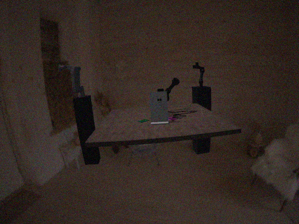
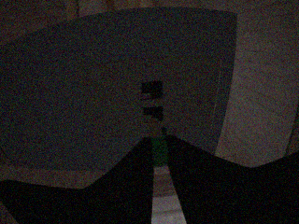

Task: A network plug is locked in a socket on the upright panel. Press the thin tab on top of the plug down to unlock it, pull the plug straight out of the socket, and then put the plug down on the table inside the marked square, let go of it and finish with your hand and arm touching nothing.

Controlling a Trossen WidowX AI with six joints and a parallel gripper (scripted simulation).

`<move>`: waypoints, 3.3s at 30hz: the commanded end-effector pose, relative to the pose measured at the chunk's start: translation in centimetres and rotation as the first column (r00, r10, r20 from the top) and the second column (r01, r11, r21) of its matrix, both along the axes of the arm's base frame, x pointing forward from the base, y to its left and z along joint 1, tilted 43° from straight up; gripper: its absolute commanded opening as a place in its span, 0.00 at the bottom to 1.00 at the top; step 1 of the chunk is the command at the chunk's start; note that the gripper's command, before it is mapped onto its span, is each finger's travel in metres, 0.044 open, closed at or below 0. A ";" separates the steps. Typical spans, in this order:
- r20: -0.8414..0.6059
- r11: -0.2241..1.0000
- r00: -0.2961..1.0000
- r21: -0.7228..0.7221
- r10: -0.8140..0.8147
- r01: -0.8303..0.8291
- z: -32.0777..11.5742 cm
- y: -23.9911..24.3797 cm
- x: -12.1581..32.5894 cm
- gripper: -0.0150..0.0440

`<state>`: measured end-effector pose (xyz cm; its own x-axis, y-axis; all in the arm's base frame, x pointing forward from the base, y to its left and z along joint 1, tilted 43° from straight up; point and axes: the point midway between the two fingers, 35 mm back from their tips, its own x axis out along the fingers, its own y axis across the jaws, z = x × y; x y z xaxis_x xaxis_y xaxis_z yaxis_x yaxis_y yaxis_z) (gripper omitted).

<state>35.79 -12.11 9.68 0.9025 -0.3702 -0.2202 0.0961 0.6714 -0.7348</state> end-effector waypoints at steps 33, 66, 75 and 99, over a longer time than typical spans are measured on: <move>-0.008 1.000 1.000 0.007 0.002 -0.002 0.1 0.8 -1.7 0.25; -0.003 1.000 1.000 0.002 0.006 -0.006 0.7 1.2 -2.7 0.25; -0.007 1.000 1.000 0.003 0.005 -0.005 2.0 -0.7 -3.6 0.25; -0.140 0.957 0.947 0.014 0.289 -0.290 1.7 1.6 -3.7 0.25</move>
